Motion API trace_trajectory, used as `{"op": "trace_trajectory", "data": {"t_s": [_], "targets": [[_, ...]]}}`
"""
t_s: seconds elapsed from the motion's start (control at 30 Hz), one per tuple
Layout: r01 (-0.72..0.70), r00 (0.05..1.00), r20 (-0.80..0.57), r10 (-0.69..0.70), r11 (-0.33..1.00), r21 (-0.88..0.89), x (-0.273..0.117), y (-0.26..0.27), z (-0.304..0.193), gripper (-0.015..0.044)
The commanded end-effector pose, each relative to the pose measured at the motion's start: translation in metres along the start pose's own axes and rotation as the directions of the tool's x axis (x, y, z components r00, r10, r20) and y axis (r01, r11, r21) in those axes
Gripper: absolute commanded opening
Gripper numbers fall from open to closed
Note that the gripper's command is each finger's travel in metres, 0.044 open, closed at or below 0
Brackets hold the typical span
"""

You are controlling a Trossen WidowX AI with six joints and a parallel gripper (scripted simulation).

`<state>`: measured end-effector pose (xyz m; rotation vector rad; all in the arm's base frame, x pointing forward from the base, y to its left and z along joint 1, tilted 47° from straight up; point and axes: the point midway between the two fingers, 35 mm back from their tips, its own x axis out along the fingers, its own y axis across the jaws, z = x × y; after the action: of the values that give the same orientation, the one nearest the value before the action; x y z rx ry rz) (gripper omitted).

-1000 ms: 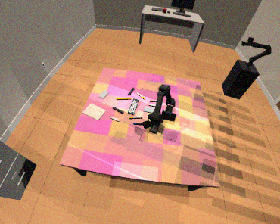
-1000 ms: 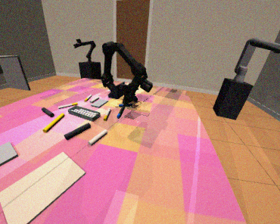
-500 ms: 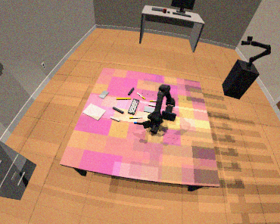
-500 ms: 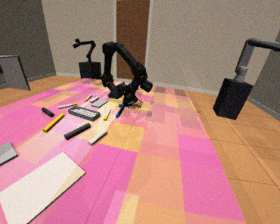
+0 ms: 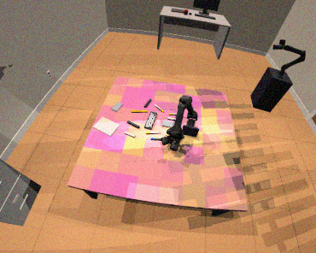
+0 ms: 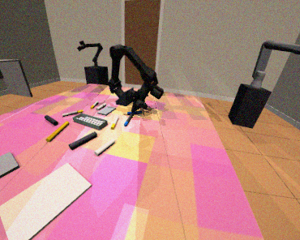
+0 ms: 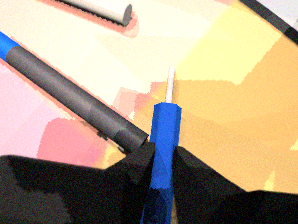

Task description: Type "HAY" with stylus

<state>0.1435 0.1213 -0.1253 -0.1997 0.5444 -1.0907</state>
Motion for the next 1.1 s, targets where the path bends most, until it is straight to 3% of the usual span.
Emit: {"op": "trace_trajectory", "data": {"t_s": [0.0, 0.1, 0.47, 0.77, 1.07], "targets": [[0.005, 1.000, 0.001, -0.005, 1.000, -0.006, -0.021, 0.002, 0.012, 0.0089], [0.010, 1.000, 0.003, -0.010, 1.000, -0.013, -0.043, 0.001, 0.026, 0.0150], [0.005, 1.000, 0.003, -0.004, 0.997, -0.073, -0.041, -0.004, 0.030, 0.0150], [0.005, 1.000, 0.003, -0.004, 0.881, -0.474, -0.040, -0.004, 0.029, 0.0150], [0.005, 1.000, 0.003, -0.004, 0.587, -0.809, -0.039, -0.004, 0.028, 0.0150]]}}
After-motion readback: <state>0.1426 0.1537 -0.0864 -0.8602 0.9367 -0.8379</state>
